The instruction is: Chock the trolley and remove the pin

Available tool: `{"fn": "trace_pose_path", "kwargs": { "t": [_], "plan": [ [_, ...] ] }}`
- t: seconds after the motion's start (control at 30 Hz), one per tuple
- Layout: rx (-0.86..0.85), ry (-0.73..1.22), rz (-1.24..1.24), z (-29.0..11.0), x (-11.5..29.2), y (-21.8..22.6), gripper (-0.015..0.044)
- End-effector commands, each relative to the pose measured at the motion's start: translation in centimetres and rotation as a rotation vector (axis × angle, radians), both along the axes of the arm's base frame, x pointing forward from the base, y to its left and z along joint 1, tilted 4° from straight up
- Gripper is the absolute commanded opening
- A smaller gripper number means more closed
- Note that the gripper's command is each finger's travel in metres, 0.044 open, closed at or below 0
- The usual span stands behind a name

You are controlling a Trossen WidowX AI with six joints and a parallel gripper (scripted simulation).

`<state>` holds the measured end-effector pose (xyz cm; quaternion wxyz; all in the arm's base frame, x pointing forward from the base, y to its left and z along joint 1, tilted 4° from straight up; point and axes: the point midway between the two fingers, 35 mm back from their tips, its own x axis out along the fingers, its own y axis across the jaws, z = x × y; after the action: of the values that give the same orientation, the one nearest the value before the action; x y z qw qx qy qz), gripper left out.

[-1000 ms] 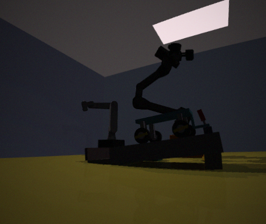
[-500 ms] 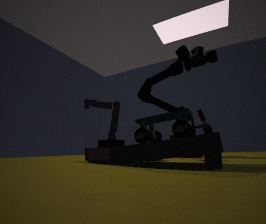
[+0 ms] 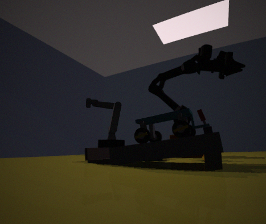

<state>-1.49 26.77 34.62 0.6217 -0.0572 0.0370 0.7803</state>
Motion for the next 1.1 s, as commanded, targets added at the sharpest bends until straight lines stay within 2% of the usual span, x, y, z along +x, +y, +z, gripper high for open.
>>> {"fn": "trace_pose_path", "kwargs": {
  "t": [0.0, 0.27, 0.57, 0.9, 1.07],
  "plan": [
    [-0.130, -0.112, -0.098, -3.8, 3.3, 1.3, 0.0190],
    [-0.435, -0.312, -0.225, -11.4, 10.1, 1.0, 0.0190],
    [-0.814, -0.446, -0.227, -19.2, 16.0, -3.3, 0.0190],
    [-1.194, -0.450, -0.047, -26.1, 18.9, -11.0, 0.0190],
    [-1.295, -0.413, 0.056, -27.8, 18.9, -14.0, 0.0190]
  ]
}}
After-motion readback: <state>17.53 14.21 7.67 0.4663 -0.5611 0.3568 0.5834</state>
